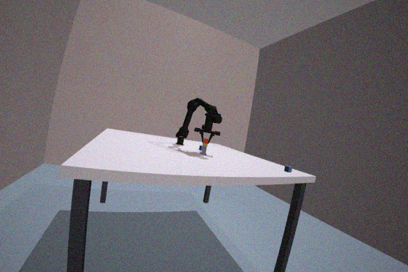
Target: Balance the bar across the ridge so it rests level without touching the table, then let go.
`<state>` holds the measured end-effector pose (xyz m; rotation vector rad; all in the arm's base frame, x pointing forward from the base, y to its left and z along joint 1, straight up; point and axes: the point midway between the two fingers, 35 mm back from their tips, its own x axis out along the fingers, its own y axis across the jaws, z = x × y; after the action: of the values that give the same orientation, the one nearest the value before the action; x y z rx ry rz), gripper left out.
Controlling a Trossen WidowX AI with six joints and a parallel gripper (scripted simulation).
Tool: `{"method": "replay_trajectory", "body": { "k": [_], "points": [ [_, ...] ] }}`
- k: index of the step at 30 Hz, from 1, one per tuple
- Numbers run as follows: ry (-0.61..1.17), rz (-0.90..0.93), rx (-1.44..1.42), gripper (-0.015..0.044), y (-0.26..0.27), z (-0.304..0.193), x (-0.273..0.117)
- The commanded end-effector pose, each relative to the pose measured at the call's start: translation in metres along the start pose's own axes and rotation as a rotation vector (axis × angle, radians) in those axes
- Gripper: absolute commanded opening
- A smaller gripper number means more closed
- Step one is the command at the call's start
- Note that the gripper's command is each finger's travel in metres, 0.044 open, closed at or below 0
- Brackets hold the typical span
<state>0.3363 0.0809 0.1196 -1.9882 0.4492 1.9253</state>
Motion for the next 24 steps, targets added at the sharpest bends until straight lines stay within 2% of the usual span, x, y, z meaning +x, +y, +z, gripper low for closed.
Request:
{"method": "replay_trajectory", "body": {
  "k": [1, 11, 15, 21, 24],
  "points": [
    [0.000, 0.000, 0.000, 0.0185, 0.000, 0.000, 0.000],
    [0.000, 0.000, 0.000, 0.0440, 0.000, 0.000, 0.000],
    [0.002, -0.002, 0.000, 0.0440, -0.001, -0.001, -0.008],
    [0.024, -0.020, 0.000, 0.0440, -0.001, -0.002, -0.082],
    [0.029, -0.024, 0.000, 0.0440, 0.001, 0.001, -0.100]
  ]
}}
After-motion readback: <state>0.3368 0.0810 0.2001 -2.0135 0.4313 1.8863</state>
